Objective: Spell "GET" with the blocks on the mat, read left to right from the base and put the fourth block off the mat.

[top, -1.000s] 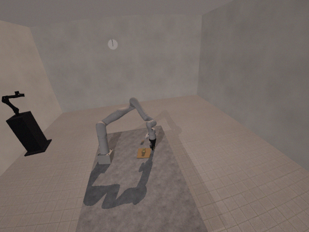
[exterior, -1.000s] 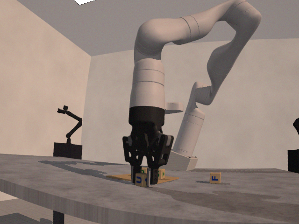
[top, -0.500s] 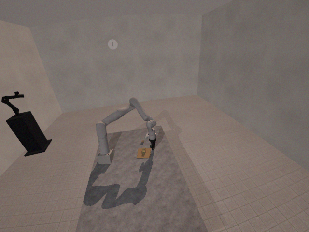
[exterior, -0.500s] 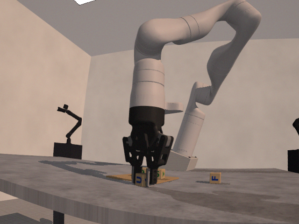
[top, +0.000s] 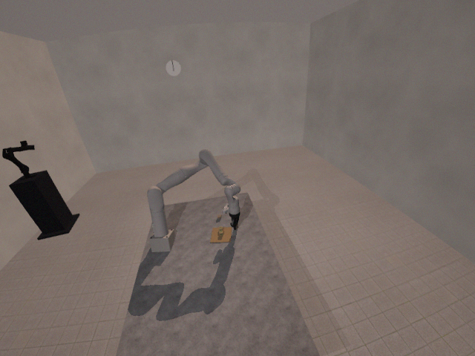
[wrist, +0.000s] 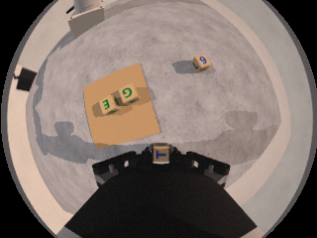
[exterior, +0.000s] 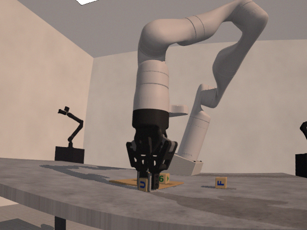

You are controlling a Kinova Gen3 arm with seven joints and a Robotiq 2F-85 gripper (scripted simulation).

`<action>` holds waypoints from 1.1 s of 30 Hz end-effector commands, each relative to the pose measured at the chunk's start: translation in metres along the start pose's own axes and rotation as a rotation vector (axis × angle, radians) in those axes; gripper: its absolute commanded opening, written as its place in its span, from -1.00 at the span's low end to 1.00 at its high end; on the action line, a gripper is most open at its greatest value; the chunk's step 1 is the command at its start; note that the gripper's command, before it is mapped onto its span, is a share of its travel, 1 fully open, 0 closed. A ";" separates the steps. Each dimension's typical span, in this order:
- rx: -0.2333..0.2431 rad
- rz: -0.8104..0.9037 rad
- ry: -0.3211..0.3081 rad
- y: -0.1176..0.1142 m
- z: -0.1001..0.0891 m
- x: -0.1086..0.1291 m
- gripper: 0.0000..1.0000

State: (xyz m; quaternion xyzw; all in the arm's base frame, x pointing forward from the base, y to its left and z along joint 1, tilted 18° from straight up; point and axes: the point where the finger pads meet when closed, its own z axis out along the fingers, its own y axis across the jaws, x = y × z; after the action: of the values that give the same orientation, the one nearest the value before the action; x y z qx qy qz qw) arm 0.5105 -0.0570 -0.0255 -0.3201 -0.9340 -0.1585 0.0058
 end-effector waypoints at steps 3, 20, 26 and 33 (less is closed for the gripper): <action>0.000 0.000 -0.001 0.000 -0.001 0.000 -0.57; 0.000 0.000 -0.001 0.000 -0.001 0.000 -0.57; 0.000 0.000 -0.001 0.000 -0.016 0.000 -0.57; 0.000 0.000 -0.001 0.000 -0.050 0.000 -0.57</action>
State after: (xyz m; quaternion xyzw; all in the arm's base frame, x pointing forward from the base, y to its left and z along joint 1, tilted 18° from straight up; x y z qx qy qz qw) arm 0.5013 -0.0679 0.0042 -0.3206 -0.9343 -0.1555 0.0148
